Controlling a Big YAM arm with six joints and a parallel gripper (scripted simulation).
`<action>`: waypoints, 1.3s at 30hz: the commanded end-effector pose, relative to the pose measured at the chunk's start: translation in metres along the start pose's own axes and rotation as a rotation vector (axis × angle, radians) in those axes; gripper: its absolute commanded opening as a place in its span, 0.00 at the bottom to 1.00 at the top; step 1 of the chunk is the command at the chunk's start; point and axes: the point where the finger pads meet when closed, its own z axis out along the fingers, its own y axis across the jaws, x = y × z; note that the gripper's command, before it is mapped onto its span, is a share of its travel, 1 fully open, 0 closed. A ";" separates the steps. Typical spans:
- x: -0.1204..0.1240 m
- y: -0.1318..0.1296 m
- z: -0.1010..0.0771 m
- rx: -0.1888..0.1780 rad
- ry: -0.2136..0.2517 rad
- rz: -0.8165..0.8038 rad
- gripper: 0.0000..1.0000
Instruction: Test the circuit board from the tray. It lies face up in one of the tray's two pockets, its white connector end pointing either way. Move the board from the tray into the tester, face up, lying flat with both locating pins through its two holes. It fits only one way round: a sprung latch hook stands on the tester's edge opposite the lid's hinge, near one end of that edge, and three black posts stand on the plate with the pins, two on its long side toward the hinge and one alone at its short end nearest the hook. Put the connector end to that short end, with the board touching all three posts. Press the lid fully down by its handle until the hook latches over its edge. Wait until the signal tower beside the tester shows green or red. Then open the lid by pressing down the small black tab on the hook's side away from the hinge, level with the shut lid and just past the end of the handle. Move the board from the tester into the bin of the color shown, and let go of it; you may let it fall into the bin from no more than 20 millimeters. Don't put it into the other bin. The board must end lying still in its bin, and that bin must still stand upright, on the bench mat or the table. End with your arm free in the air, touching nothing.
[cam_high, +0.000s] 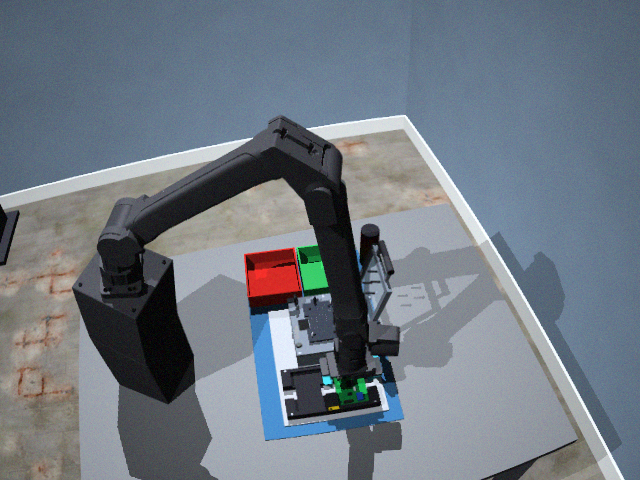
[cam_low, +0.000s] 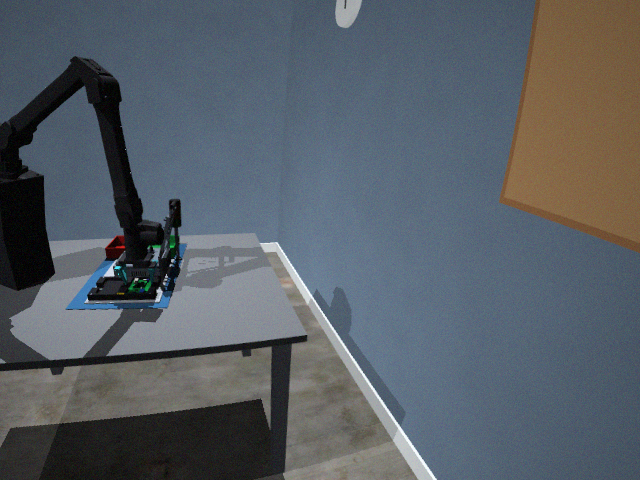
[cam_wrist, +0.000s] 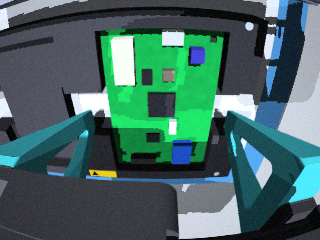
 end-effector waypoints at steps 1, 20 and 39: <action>0.004 0.000 0.004 -0.004 -0.003 0.002 0.92; 0.004 -0.001 0.004 -0.004 -0.003 0.002 0.92; 0.005 -0.003 0.002 -0.001 -0.002 0.003 0.92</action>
